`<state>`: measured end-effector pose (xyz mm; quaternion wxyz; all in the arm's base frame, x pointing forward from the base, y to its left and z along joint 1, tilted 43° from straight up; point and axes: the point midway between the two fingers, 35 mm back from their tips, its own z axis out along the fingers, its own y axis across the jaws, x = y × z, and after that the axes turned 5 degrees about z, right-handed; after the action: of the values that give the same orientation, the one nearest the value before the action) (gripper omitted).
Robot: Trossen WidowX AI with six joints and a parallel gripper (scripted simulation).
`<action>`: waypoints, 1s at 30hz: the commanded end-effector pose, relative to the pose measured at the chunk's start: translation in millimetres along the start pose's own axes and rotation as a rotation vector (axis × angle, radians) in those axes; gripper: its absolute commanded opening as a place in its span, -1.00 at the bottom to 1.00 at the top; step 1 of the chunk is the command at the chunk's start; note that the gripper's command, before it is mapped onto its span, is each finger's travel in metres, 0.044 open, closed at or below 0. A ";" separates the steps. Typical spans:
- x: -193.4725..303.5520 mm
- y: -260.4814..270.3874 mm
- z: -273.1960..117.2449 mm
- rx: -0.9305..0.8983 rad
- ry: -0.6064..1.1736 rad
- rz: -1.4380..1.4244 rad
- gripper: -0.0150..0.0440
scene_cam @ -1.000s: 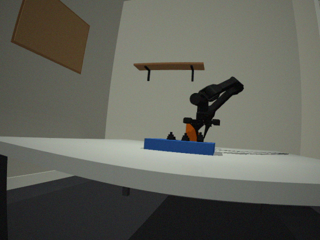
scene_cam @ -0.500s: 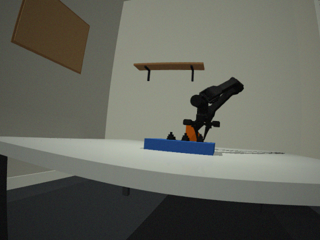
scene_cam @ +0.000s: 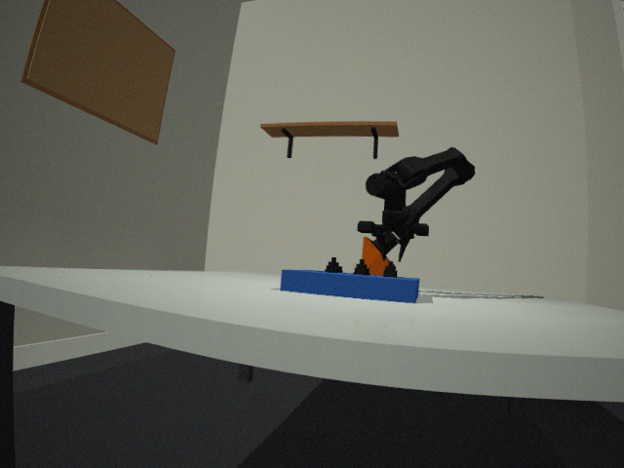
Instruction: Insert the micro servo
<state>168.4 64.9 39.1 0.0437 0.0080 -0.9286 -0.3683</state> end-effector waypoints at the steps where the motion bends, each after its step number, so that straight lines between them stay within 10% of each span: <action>1: -1.5 0.3 -0.9 0.000 0.000 0.000 0.23; 10: -67.0 9.4 -40.0 0.004 -0.006 -0.009 1.00; 30: -103.4 16.6 -112.4 0.005 -0.020 -0.020 1.00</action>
<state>281.4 5.6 120.9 0.0326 0.0080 -0.9290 -0.3684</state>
